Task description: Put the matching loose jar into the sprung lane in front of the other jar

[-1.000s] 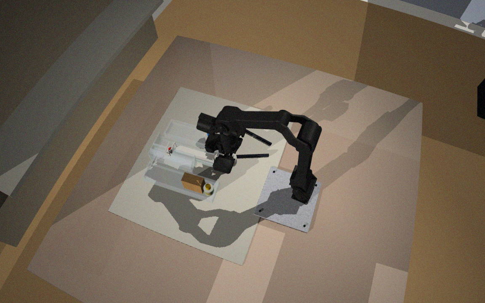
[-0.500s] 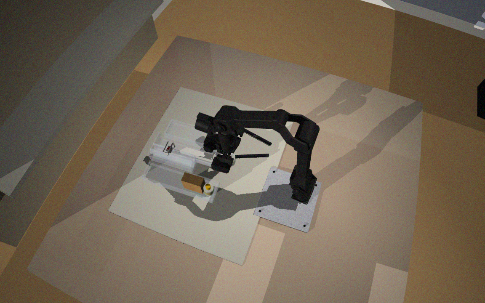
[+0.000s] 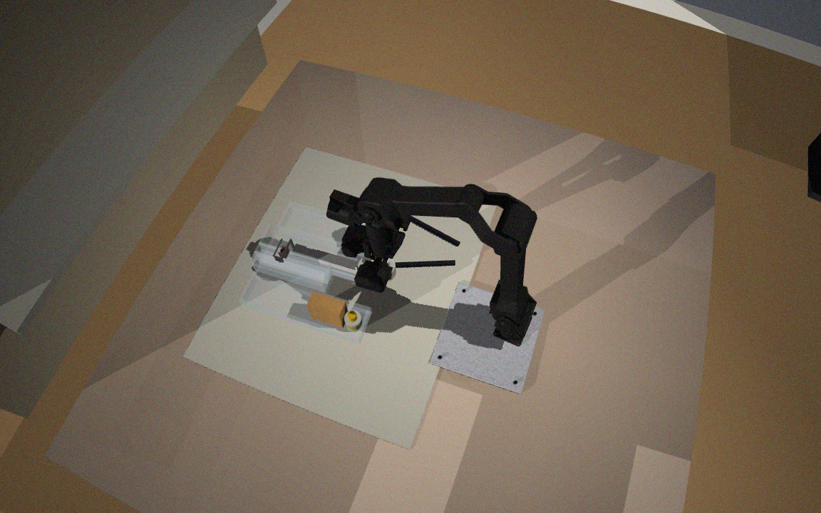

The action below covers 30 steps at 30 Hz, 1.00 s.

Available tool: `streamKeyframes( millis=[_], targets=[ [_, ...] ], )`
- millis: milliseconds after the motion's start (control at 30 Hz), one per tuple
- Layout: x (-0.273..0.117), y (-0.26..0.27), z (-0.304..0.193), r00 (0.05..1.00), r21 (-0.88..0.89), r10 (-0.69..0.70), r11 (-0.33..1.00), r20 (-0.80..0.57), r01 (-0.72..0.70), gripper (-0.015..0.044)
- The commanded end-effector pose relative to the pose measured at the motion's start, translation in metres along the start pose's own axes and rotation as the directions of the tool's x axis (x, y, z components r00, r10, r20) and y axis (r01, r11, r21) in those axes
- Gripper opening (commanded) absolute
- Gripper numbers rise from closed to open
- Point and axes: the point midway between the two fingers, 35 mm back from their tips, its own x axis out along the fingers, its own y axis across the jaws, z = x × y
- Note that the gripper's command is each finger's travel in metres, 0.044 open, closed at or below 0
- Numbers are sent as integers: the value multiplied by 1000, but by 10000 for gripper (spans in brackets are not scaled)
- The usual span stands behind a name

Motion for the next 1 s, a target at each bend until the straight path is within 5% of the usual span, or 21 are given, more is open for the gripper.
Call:
streamKeyframes(
  millis=[0,967],
  targets=[
    [1,0,8,1000,3,3,1000,14,-3,0],
    [2,0,21,1000,3,3,1000,15,-3,0]
  ],
)
